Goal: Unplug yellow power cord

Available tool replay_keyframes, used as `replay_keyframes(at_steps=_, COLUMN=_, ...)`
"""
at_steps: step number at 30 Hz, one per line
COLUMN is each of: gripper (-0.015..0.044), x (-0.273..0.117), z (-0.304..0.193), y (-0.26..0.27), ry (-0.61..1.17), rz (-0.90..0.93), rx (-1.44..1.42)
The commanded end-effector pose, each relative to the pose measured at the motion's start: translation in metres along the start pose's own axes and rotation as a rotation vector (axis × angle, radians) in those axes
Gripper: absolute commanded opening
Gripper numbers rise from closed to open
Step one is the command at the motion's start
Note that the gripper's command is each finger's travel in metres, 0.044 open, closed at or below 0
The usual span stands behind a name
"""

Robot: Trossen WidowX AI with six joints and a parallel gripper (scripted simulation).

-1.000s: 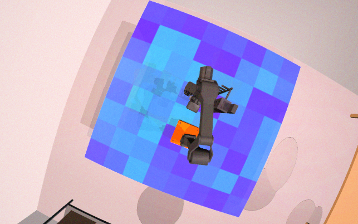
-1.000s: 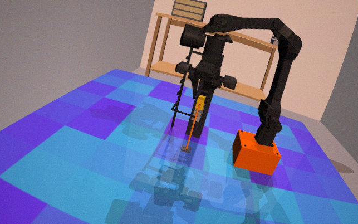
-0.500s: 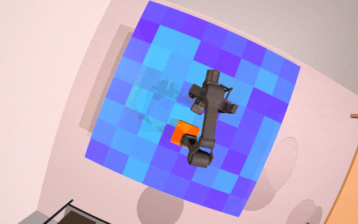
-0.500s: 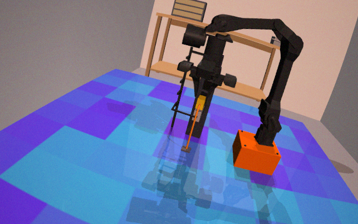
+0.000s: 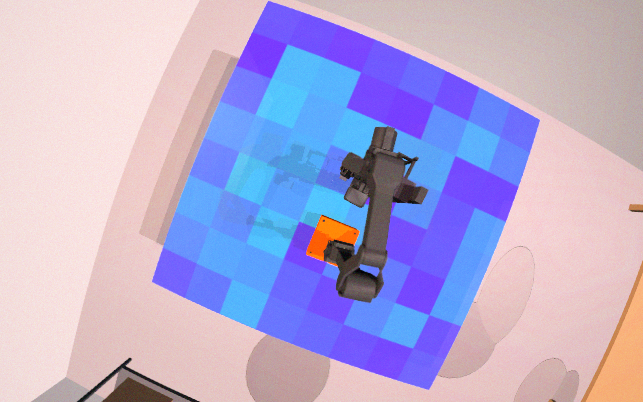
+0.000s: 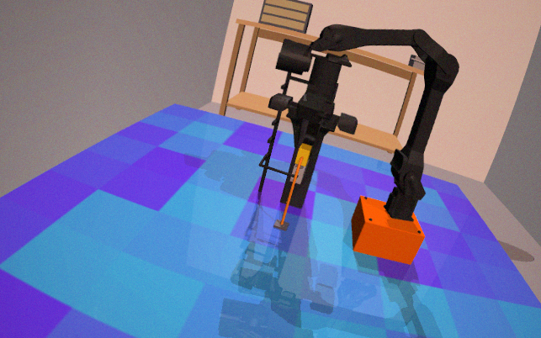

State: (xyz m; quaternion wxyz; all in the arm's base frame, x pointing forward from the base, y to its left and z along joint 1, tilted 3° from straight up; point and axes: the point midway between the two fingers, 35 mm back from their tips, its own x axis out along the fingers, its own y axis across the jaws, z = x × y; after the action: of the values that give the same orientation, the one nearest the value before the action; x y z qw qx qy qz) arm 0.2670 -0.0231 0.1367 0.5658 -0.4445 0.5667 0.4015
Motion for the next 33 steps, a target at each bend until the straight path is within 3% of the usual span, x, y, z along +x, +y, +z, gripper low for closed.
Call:
replay_keyframes(at_steps=1, gripper=0.016, x=0.008, z=-0.001, y=0.002, ry=0.007, rz=0.01, rx=-0.006)
replay_keyframes(at_steps=10, gripper=0.016, x=0.009, z=-0.001, y=0.002, ry=0.007, rz=0.01, rx=-0.006)
replay_keyframes(at_steps=13, gripper=0.0081, x=0.007, z=0.0, y=0.001, ry=0.001, rz=0.005, rx=0.0)
replay_keyframes(at_steps=23, gripper=0.0, x=0.007, z=0.0, y=0.001, ry=0.001, rz=0.005, rx=0.0)
replay_keyframes(at_steps=33, gripper=0.0, x=0.007, z=0.013, y=0.0, ry=0.001, rz=0.006, rx=-0.001)
